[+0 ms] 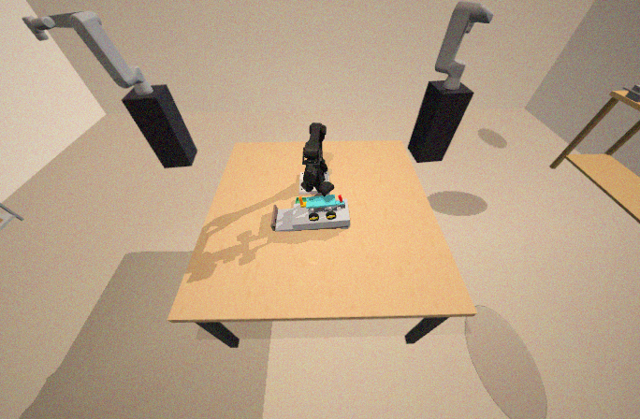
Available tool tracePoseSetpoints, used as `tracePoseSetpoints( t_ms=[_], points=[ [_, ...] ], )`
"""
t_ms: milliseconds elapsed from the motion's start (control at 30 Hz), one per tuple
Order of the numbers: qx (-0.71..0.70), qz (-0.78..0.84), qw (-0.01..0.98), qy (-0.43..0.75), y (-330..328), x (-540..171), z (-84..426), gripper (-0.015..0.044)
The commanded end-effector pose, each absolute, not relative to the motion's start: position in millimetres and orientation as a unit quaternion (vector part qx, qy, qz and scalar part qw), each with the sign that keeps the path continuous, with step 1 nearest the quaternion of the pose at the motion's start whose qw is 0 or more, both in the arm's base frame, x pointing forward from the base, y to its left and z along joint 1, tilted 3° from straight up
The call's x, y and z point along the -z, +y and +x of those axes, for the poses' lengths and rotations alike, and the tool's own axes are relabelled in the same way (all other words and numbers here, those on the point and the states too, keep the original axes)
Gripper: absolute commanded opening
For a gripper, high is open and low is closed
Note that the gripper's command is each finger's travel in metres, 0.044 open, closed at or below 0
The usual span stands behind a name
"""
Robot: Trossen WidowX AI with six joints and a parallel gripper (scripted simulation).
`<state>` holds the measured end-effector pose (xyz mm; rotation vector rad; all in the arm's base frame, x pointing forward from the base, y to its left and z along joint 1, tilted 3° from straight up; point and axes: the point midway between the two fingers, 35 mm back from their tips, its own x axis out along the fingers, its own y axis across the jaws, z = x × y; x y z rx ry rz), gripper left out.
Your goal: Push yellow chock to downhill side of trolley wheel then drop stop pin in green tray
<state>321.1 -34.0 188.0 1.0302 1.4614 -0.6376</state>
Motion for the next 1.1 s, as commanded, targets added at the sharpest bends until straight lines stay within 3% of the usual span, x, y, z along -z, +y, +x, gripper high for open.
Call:
tracePoseSetpoints(
  t_ms=[0,433,1067],
  points=[
    [0.316,0.487,0.536,0.612,-15,-190,326,0.0190],
    [0.442,0.594,0.388,0.548,43,-200,329,0.0190],
    [0.444,0.595,0.386,0.547,48,-185,329,0.0190]
  ],
)
